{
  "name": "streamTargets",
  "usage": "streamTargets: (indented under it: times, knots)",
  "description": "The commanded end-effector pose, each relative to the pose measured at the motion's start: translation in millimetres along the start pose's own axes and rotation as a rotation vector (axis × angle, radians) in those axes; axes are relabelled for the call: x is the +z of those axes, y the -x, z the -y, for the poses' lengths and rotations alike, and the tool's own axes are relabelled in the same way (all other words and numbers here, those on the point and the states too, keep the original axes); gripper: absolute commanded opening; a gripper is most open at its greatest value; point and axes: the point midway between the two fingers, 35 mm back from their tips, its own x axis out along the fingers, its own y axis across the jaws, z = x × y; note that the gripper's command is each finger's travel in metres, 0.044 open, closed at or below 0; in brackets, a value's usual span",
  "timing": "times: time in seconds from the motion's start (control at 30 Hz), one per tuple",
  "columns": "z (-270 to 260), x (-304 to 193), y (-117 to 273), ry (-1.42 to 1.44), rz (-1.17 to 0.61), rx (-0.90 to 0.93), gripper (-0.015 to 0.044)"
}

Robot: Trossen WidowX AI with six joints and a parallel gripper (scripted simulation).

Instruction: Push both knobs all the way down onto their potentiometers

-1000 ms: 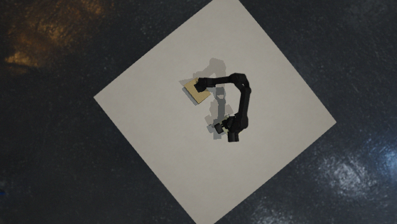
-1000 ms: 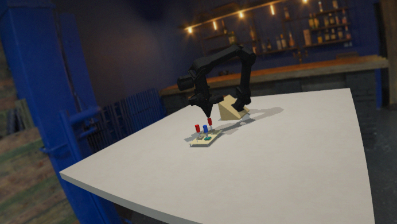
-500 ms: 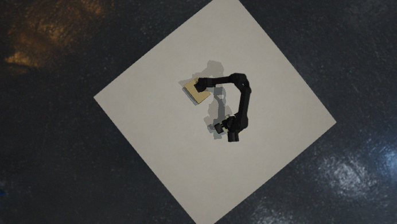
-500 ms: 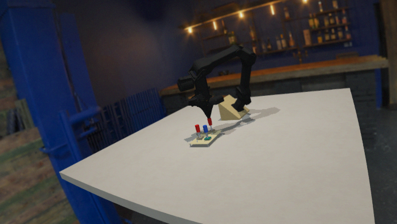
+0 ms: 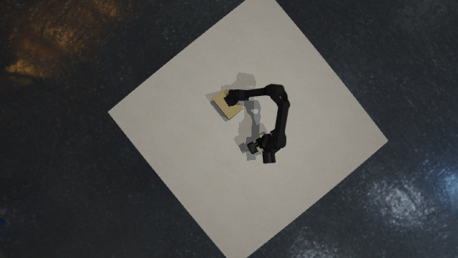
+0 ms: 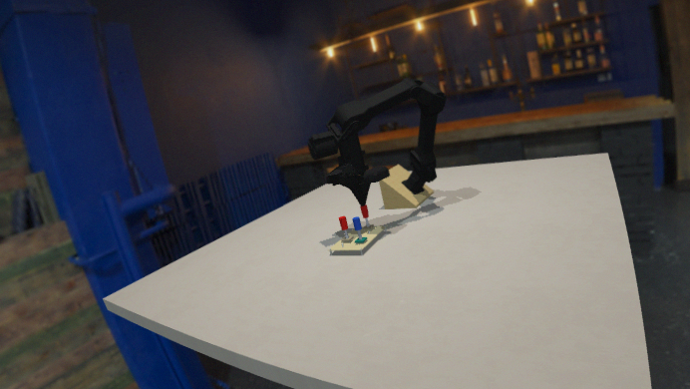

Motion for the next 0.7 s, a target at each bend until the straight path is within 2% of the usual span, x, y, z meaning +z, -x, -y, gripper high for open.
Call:
streamTargets:
  times: [0.0, 0.67]
  knots:
    - [-0.9, 0.4, 0.2, -0.003, 0.003, 0.002, 0.0000]
    - [-1.0, 0.4, -7.2, -0.002, 0.003, 0.002, 0.0000]
